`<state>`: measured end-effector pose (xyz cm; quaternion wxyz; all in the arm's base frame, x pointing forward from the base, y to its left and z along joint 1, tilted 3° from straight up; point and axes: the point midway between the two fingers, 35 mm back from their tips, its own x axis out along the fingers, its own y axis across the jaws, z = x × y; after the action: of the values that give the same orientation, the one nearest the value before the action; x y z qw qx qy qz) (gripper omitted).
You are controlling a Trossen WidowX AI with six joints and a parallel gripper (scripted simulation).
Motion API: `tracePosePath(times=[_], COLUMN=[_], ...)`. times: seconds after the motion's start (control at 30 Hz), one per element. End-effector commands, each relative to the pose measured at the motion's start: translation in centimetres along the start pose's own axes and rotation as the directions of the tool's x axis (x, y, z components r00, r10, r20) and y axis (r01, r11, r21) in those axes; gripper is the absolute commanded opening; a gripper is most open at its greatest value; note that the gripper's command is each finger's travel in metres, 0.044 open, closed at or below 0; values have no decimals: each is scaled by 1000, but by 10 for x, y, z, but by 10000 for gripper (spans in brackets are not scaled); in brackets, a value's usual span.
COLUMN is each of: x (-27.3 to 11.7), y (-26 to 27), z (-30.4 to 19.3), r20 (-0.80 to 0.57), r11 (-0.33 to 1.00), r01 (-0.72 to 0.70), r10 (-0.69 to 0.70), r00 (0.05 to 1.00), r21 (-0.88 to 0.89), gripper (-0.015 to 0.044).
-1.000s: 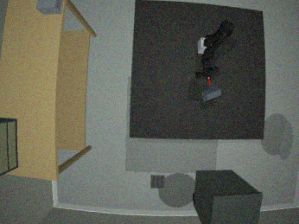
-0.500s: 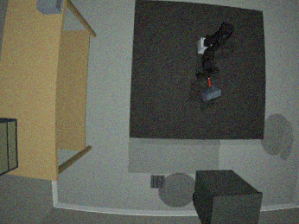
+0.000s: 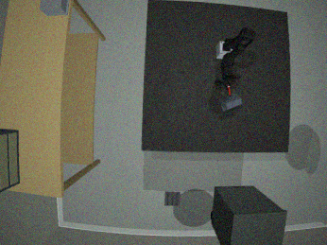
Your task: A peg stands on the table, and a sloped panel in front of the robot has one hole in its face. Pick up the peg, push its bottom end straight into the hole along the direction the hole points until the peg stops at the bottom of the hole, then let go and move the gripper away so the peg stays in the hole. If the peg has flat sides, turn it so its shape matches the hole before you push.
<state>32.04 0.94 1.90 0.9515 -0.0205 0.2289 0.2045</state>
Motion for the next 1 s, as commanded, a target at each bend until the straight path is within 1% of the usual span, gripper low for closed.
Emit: tracePosePath(times=[0.0, 0.5, 0.97], x=[3, 24, 20], y=[-1, 0, 1], z=[-1, -1, -1], r20=[0, 5, 7], r11=[1000, 1000, 1000], r01=[5, 5, 0], r10=[-5, -5, 0], r00=[1000, 1000, 1000], r21=[-9, -18, -21], gripper=[0, 0, 0])
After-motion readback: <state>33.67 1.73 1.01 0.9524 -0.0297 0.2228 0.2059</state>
